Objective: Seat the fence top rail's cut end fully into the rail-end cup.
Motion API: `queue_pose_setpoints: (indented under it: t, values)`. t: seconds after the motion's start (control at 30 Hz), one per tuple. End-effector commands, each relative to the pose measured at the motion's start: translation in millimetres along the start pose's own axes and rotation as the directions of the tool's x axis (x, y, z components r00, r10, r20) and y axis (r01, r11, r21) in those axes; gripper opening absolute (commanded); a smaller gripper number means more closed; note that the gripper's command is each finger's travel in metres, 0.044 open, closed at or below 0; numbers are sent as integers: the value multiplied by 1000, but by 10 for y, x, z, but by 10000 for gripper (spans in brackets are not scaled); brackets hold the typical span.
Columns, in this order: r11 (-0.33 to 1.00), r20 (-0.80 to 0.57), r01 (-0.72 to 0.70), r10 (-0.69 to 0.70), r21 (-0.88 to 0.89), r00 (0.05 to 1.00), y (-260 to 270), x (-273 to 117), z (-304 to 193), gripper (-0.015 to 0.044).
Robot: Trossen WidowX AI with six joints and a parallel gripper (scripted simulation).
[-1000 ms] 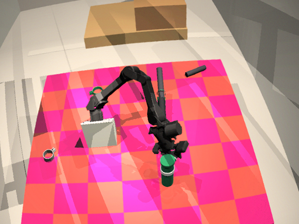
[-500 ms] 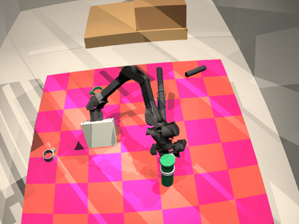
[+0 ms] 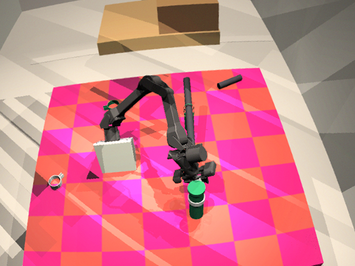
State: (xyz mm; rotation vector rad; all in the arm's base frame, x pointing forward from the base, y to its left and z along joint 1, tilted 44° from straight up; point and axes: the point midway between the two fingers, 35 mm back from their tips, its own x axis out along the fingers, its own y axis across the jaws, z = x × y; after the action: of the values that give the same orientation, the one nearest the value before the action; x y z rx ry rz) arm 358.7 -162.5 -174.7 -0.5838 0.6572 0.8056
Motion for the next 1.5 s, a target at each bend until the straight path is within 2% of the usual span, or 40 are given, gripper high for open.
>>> queue_pose_setpoints:
  t: [0.0, 0.93, 1.47]
  values:
    - [1000, 16, 3, -3, -27, 1000, 28, -22, -9, 0]
    - [981, 111, 13, 9, -195, 994, 184, -113, -37, 0]
    - [981, 110, 13, 8, -193, 994, 182, -112, -37, 0]
